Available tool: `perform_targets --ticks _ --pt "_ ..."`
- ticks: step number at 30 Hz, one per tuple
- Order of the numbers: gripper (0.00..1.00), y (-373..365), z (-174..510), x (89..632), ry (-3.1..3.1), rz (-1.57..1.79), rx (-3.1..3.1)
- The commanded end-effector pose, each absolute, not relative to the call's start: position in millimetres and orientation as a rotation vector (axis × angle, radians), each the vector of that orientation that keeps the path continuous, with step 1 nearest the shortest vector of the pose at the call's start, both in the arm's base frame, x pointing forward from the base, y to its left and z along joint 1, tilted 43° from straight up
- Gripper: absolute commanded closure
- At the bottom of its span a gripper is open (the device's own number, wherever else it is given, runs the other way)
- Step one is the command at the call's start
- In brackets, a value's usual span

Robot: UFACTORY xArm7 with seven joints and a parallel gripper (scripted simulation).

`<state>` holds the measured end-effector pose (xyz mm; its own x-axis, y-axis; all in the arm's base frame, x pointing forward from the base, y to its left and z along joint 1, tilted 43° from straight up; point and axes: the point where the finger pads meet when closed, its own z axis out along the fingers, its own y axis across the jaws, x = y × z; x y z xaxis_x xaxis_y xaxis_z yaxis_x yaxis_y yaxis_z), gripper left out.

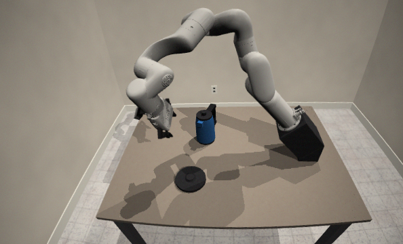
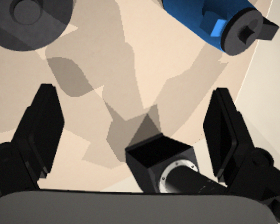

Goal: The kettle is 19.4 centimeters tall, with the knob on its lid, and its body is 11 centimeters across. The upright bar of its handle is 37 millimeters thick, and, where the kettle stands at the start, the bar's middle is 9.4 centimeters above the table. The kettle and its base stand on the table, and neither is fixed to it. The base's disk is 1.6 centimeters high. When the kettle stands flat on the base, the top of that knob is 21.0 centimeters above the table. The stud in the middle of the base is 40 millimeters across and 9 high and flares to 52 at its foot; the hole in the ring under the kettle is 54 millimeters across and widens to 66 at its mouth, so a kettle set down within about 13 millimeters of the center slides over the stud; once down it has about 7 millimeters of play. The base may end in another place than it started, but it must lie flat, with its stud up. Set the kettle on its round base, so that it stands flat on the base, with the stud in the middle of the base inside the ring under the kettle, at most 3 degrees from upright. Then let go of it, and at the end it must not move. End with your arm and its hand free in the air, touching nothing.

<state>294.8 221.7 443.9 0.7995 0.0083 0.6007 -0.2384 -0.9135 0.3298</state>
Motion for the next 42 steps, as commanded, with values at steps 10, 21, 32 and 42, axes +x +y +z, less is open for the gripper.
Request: perform_targets --ticks 10,21,32,42 --pt "0.0 223 445 294 -0.173 0.874 2.596" --pt "0.19 221 446 295 -0.178 0.874 2.597" --pt "0.19 178 447 306 -0.392 0.88 2.616" --pt "0.19 106 446 314 -0.76 0.885 2.634"
